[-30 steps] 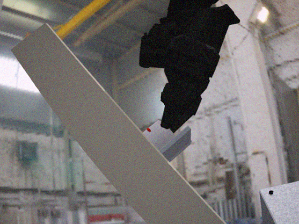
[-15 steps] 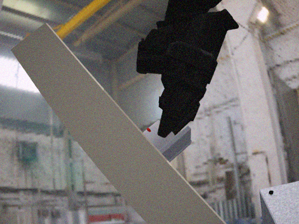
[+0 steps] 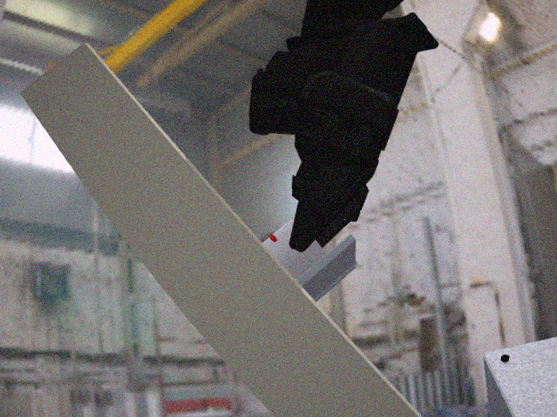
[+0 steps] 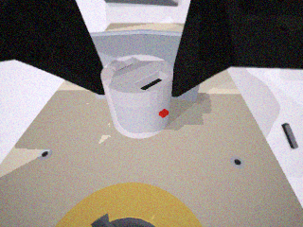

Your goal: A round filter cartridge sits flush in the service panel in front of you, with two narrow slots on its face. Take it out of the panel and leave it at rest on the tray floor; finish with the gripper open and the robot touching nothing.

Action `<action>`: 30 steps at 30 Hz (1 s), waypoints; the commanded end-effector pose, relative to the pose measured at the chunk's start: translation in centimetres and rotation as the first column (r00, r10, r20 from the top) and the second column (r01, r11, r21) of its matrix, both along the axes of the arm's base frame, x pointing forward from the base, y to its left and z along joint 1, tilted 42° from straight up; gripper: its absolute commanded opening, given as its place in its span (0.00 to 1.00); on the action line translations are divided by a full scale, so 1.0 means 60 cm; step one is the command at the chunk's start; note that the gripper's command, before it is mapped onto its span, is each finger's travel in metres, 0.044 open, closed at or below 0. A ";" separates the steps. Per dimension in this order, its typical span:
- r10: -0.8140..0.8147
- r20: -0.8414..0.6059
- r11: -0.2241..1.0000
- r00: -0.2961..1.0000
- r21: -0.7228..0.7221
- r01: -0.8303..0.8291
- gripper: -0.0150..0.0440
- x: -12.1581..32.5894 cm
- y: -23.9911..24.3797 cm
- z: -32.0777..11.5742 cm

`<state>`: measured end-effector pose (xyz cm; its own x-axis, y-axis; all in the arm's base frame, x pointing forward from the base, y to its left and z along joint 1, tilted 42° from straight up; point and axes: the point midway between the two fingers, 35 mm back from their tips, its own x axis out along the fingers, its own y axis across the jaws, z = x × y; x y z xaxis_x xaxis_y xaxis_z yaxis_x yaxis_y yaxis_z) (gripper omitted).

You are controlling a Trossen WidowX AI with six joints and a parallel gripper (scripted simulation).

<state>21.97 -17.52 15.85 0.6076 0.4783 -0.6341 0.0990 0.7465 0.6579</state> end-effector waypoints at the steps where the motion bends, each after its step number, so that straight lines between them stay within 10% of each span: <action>1: -0.005 0.012 1.000 1.000 -0.004 0.005 0.25 0.012 -0.015 0.018; 30: -0.229 -0.002 0.973 0.973 -0.044 0.229 0.25 -0.075 -0.126 0.085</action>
<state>17.59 -23.90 21.70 0.6958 0.2907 -0.6568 0.2821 0.7303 0.6221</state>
